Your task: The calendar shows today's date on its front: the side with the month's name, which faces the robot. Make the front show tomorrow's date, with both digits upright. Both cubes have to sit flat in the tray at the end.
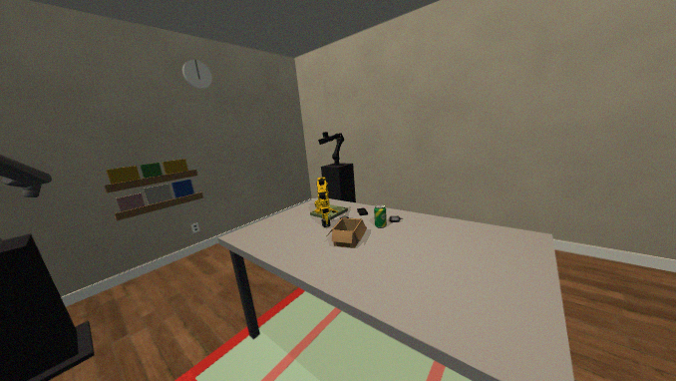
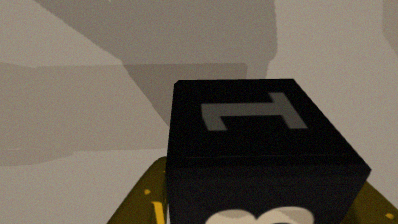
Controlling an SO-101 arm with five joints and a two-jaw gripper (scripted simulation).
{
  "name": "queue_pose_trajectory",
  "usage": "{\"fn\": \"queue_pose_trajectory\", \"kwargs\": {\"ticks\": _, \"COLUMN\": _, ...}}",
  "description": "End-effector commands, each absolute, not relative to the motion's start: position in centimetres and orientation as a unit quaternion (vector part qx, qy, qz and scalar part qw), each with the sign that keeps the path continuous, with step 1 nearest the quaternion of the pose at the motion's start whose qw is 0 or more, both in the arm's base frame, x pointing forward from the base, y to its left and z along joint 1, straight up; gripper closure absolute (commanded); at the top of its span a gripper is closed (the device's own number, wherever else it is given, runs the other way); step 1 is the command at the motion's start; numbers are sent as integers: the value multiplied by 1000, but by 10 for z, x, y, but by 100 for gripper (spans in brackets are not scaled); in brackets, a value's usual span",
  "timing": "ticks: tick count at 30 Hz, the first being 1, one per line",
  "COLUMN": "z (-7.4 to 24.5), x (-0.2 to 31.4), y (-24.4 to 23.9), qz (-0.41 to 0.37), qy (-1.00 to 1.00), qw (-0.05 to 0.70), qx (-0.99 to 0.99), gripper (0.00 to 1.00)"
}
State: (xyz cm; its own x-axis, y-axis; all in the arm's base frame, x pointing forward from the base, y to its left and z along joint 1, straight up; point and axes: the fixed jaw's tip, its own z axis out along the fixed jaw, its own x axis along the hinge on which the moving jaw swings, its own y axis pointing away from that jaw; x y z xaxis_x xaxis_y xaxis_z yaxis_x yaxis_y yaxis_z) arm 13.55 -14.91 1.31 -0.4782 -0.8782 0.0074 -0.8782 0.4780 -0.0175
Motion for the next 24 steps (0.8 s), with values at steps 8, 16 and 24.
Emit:
{"fn": "queue_pose_trajectory", "kwargs": {"ticks": 8, "z": 3, "x": 132, "y": -148, "qz": 2, "qy": 860, "qw": 0, "qx": -510, "gripper": 100}}
{"fn": "queue_pose_trajectory", "kwargs": {"ticks": 16, "z": 2, "x": 132, "y": -148, "qz": 2, "qy": 860, "qw": 0, "qx": -510, "gripper": 100}}
{"fn": "queue_pose_trajectory", "kwargs": {"ticks": 24, "z": -2, "x": 132, "y": -148, "qz": 2, "qy": 860, "qw": 0, "qx": -510, "gripper": 100}}
